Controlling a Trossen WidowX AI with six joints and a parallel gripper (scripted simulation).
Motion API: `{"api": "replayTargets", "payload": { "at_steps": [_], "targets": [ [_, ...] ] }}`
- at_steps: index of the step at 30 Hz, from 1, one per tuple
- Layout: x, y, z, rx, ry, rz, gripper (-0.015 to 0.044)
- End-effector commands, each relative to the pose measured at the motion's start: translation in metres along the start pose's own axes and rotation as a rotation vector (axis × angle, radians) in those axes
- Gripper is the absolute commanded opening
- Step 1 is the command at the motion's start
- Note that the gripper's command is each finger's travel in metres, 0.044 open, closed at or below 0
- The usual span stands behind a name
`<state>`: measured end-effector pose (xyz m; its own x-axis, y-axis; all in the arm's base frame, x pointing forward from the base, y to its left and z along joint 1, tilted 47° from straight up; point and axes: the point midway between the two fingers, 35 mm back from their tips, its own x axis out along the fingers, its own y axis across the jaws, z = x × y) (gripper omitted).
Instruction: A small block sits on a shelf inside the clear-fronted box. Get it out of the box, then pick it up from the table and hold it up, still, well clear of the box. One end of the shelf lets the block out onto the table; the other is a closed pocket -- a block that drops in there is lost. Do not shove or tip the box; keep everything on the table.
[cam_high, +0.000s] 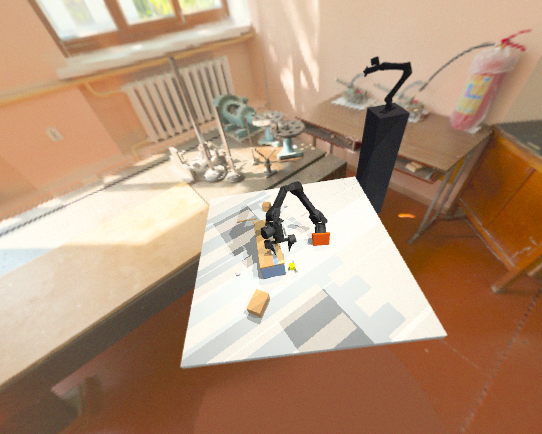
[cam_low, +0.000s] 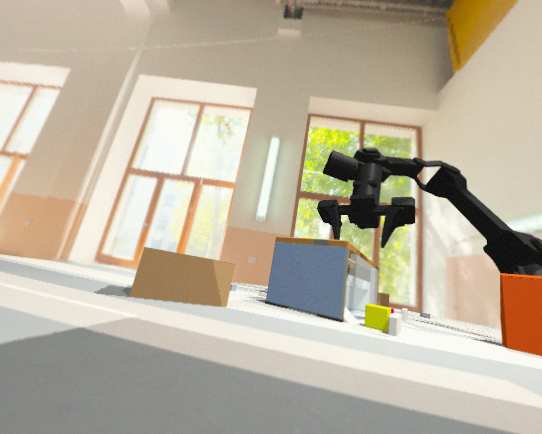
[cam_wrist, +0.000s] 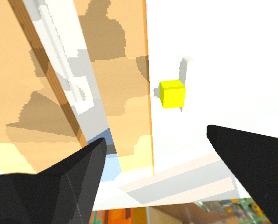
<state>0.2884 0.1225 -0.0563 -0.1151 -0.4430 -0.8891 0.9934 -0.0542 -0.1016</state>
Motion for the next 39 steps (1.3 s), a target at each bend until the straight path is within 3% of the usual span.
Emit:
{"api": "replayTargets", "payload": {
  "at_steps": [1,3,8,14,23,34,39],
  "targets": [
    [-0.016,-0.001,-0.005,0.005,0.006,0.004,0.0400],
    [-0.012,0.001,-0.005,-0.004,0.007,0.014,0.0400],
    [-0.023,-0.023,-0.026,-0.221,0.013,0.027,0.0285],
    [-0.021,-0.025,-0.028,-0.614,-0.034,0.044,0.0285],
    [-0.017,-0.030,-0.033,-1.558,-0.173,0.021,0.0285],
    [-0.012,-0.039,-0.037,-2.701,-0.342,-0.193,0.0285],
    [-0.012,-0.041,-0.039,-3.054,-0.394,-0.321,0.0285]
  ]
}}
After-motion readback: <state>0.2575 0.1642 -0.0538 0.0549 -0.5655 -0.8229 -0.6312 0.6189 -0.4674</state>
